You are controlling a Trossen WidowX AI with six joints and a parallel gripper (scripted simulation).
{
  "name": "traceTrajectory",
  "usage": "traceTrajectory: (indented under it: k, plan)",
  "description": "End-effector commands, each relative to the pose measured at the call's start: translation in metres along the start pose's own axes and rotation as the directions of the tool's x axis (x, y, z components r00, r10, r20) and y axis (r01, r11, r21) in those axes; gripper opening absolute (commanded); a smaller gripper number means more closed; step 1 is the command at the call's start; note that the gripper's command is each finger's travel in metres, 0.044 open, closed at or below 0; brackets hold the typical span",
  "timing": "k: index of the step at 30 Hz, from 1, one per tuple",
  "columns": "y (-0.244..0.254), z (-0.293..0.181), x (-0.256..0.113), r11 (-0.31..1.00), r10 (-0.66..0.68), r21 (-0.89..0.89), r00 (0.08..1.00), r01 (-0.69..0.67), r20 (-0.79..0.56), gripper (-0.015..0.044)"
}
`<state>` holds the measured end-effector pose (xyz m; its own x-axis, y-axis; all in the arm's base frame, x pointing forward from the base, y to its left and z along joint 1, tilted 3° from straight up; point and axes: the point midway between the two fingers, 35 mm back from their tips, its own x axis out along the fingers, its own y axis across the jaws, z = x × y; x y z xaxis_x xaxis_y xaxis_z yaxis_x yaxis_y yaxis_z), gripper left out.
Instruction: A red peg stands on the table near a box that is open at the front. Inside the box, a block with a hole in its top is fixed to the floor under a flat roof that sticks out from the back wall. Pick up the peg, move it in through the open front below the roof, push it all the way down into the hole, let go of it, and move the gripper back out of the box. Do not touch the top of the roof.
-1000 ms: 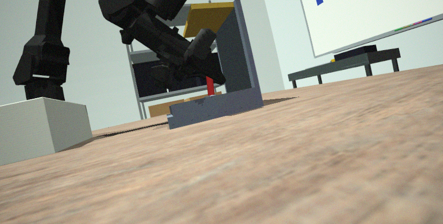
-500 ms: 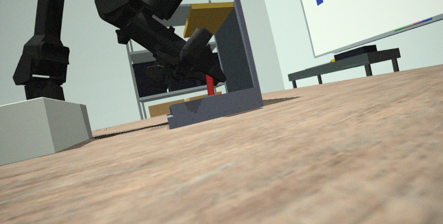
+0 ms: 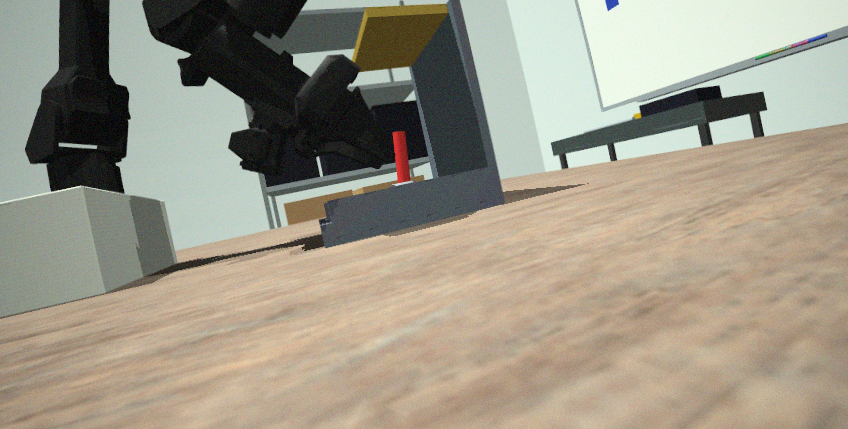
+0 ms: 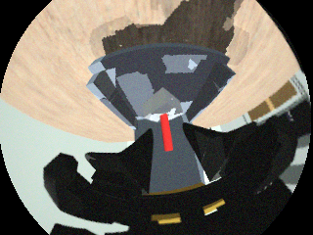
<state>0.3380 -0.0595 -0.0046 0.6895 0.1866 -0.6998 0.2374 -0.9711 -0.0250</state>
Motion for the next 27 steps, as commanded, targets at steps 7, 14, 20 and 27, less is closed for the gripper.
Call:
traceTrajectory:
  k: [7,14,20,27]
  plan:
    - [-0.003,0.017,-0.02,1.0,-0.007,0.0,1.0,0.007,0.01,0.0299]
    - [0.0,0.014,-0.04,1.0,-0.006,-0.001,1.0,0.006,0.014,0.044]
    - [0.001,0.011,-0.057,1.0,-0.006,-0.002,1.0,0.006,0.016,0.044]
    - [0.0,0.01,-0.078,1.0,-0.006,-0.002,1.0,0.006,0.017,0.044]
